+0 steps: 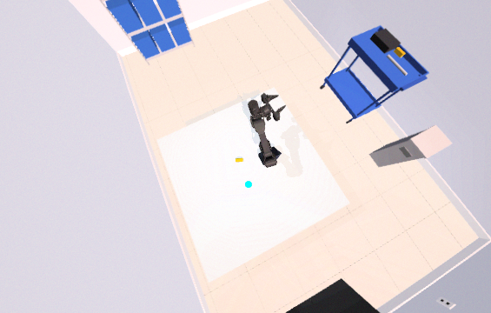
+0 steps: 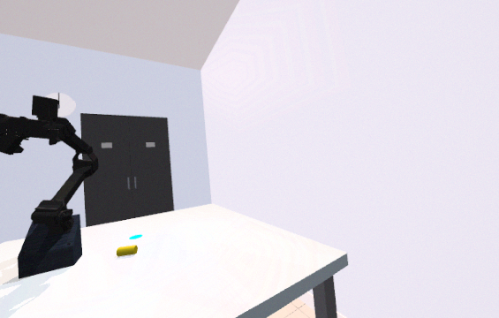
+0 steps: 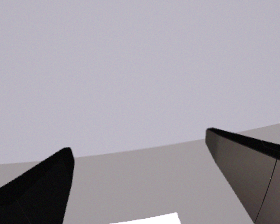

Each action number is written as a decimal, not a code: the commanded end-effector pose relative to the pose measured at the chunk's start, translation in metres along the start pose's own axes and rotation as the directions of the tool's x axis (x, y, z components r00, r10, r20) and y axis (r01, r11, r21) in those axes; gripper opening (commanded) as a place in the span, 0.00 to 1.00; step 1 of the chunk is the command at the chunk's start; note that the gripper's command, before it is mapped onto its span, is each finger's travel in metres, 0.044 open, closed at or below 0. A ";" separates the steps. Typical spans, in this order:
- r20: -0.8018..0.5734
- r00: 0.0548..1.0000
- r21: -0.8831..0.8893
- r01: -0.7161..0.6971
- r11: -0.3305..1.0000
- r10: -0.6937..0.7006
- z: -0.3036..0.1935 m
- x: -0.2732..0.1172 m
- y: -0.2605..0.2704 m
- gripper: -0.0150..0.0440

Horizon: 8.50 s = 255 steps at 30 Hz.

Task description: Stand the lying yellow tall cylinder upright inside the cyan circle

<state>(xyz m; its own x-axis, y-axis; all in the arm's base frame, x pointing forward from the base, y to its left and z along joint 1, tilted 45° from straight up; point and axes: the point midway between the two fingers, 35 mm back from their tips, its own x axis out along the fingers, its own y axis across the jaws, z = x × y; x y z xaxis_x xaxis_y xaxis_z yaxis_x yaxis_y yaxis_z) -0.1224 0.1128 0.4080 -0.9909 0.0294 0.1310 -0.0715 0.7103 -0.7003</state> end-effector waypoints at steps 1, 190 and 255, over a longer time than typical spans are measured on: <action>0.002 1.000 0.001 0.002 1.000 -0.002 0.001 0.000 -0.001 0.89; 0.987 -0.161 -0.052 -0.201 0.978 0.019 0.288 -0.426 0.105 0.43; 0.988 -0.155 0.127 0.868 0.480 0.020 0.271 -0.426 0.304 0.43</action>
<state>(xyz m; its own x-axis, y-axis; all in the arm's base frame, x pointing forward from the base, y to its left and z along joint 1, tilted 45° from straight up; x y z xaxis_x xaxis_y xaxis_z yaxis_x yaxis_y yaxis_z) 0.2502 0.1165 -0.0424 0.0407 -0.6853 -0.7271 -0.8762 0.3252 -0.3556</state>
